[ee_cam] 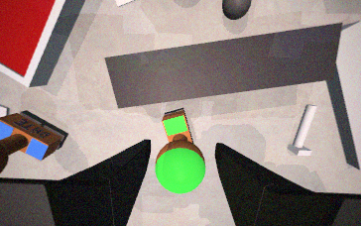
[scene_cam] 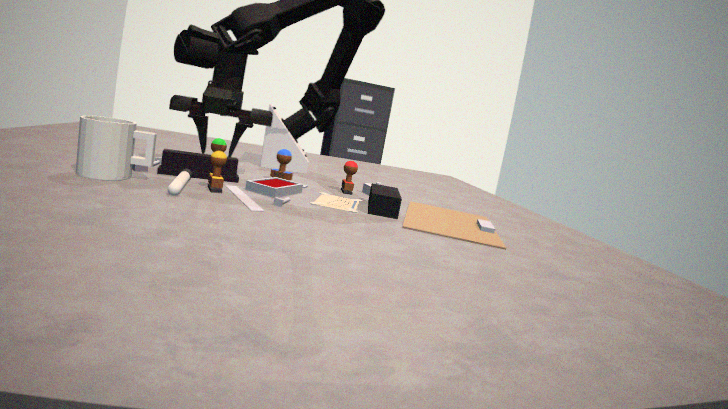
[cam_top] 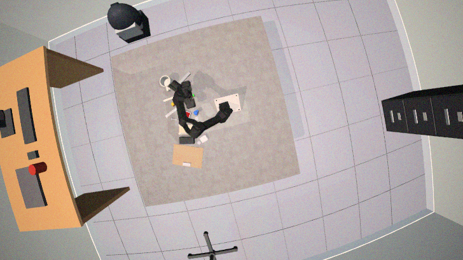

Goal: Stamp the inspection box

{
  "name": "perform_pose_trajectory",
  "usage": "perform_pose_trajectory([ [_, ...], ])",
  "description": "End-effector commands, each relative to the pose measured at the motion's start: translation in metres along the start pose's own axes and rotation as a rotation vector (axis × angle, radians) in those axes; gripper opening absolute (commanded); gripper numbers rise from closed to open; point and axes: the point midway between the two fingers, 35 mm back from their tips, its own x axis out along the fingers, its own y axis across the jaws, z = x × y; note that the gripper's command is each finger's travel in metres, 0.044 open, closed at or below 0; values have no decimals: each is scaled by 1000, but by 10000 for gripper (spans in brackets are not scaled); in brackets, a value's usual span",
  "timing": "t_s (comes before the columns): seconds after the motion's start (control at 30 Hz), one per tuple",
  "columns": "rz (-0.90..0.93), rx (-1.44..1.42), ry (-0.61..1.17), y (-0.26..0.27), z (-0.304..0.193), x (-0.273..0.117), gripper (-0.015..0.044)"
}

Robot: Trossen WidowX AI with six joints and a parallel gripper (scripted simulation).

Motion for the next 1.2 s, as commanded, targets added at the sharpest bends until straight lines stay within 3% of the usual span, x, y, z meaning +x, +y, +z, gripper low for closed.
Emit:
perform_pose_trajectory([
  [0.0, 10, 8, 3, 2, -2, 10, 229],
  [0.27, 11, 8, 3, 2, -2, 13, 229],
  [0.4, 4, 1, 4, 1, -2, 10, 124],
  [0.7, 4, 1, 4, 1, -2, 10, 64],
  [0.8, 4, 1, 4, 1, -2, 9, 0],
  [1.17, 2, 1, 3, 1, -1, 4, 0],
])
